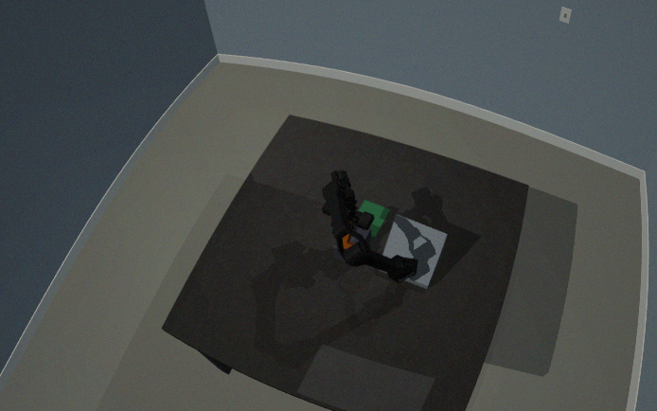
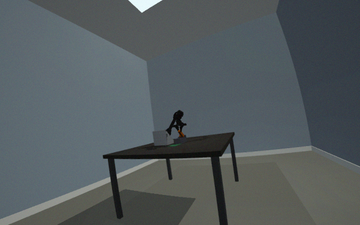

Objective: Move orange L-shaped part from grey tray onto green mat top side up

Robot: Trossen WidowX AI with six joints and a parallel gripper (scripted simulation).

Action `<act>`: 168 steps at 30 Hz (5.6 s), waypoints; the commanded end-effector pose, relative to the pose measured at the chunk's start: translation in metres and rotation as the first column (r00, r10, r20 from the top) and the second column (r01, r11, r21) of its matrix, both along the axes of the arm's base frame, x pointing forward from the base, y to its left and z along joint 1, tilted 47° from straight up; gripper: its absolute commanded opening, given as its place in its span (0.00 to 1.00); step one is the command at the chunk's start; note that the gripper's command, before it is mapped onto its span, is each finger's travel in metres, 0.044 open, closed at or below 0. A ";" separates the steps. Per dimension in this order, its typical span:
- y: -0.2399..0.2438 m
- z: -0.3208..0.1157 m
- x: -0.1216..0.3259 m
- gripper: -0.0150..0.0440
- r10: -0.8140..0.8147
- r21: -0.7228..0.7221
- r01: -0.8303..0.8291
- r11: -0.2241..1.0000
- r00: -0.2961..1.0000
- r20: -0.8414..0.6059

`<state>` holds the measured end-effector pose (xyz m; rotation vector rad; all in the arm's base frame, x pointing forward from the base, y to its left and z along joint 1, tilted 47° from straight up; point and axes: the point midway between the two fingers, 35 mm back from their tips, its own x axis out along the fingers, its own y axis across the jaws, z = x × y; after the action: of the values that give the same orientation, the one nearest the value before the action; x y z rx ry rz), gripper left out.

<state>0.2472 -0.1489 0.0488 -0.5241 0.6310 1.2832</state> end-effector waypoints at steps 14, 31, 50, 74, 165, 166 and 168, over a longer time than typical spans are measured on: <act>-0.016 0.013 -0.002 0.25 0.004 -0.010 -0.004 1.000 1.000 0.006; -0.052 -0.028 -0.016 0.25 0.004 -0.013 -0.004 1.000 1.000 0.006; -0.109 -0.089 -0.034 0.25 0.004 -0.019 -0.004 1.000 1.000 0.006; -0.111 -0.120 -0.035 0.25 0.004 -0.020 -0.004 1.000 1.000 0.006; -0.129 -0.104 -0.040 0.93 -0.012 -0.026 0.012 1.000 1.000 0.010; -0.129 -0.104 -0.040 0.93 -0.012 -0.026 0.012 1.000 1.000 0.010; -0.129 -0.104 -0.040 0.93 -0.012 -0.026 0.012 1.000 1.000 0.010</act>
<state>0.2080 -0.2784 -0.0552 -0.5502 0.6426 1.2634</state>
